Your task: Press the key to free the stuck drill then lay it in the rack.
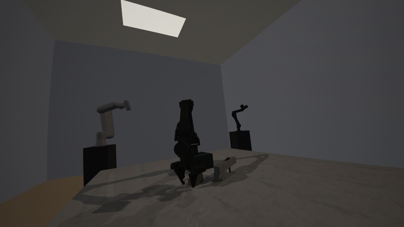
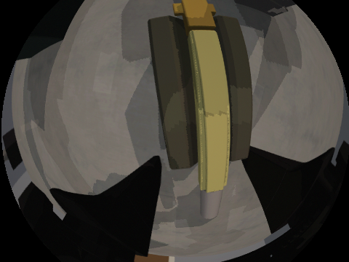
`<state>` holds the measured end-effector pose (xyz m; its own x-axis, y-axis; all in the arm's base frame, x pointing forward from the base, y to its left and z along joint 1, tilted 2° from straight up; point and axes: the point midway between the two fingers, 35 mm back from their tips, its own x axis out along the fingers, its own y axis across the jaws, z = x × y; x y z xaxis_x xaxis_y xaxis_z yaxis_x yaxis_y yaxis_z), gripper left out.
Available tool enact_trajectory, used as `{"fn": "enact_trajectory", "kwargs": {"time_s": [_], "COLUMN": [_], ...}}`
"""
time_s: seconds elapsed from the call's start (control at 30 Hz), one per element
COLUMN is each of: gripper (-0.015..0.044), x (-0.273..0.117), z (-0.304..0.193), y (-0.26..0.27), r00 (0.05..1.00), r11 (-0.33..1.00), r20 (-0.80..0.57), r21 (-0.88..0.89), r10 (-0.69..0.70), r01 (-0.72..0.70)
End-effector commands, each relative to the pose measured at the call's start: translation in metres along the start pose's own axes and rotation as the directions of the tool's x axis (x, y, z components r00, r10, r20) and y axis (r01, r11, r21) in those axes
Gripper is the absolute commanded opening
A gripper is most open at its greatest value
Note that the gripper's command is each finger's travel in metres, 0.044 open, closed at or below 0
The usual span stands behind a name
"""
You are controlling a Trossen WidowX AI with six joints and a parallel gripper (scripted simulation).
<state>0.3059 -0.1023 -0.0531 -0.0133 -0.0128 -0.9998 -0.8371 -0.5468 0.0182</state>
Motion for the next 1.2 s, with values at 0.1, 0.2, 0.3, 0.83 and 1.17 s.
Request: {"fn": "enact_trajectory", "kwargs": {"time_s": [0.1,0.2,0.3,0.83,1.17], "gripper": [0.0440,0.0440,0.0440,0.0440,0.0440], "x": [-0.008,-0.024,-0.035,-0.079,-0.088], "z": [0.000,0.001,0.002,0.007,0.096], "y": [0.000,0.001,0.002,-0.002,-0.088], "r00": [1.000,1.000,1.000,1.000,0.988], "r11": [1.000,1.000,1.000,0.997,0.977], "r20": [0.002,0.005,0.005,0.013,0.067], "r21": [-0.001,-0.003,-0.003,0.072,0.173], "r10": [-0.001,-0.001,-0.001,-0.010,-0.137], "r01": [0.001,0.001,0.001,0.009,0.124]}}
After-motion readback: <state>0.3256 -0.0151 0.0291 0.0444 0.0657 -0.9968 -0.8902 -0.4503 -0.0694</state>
